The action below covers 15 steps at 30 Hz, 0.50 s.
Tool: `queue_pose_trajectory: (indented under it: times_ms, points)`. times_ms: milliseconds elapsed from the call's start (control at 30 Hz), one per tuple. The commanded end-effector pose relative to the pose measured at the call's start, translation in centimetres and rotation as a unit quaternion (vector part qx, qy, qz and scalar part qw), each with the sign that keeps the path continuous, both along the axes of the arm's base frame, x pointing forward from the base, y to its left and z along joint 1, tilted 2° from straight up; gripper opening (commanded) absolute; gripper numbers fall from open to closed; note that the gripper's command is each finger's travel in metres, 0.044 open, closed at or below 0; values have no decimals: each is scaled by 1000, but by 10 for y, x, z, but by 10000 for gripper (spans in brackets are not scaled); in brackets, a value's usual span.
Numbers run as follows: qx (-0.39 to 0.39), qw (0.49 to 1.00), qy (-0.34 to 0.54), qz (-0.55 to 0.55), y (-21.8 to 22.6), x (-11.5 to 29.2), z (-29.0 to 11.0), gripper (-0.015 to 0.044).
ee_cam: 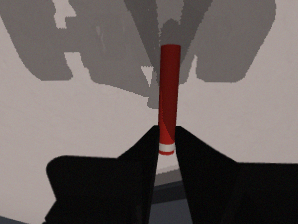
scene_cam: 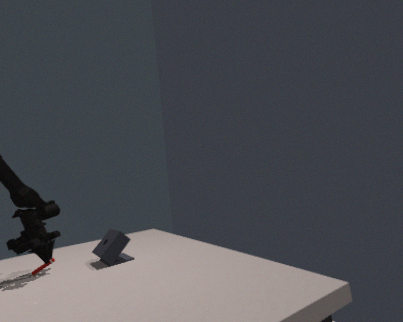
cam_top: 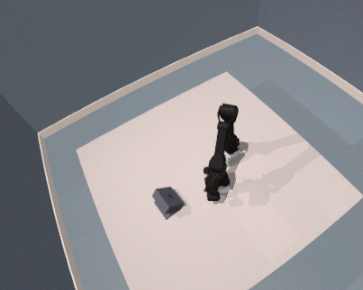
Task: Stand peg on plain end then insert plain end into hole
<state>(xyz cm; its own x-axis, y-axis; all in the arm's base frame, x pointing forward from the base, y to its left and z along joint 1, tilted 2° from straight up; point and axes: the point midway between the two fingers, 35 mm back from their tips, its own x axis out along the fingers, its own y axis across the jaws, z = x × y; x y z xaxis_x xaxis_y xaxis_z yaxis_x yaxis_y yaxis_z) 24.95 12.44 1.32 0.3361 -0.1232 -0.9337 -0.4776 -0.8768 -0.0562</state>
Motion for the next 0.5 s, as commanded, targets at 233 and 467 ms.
queue_pose_trajectory:
  times_ms: [233, 467]
  points:
    - [-24, 999, -39, -3, 1, -8, 1, 51]
    - [-38, 997, -65, -5, 3, -12, 3, 51]
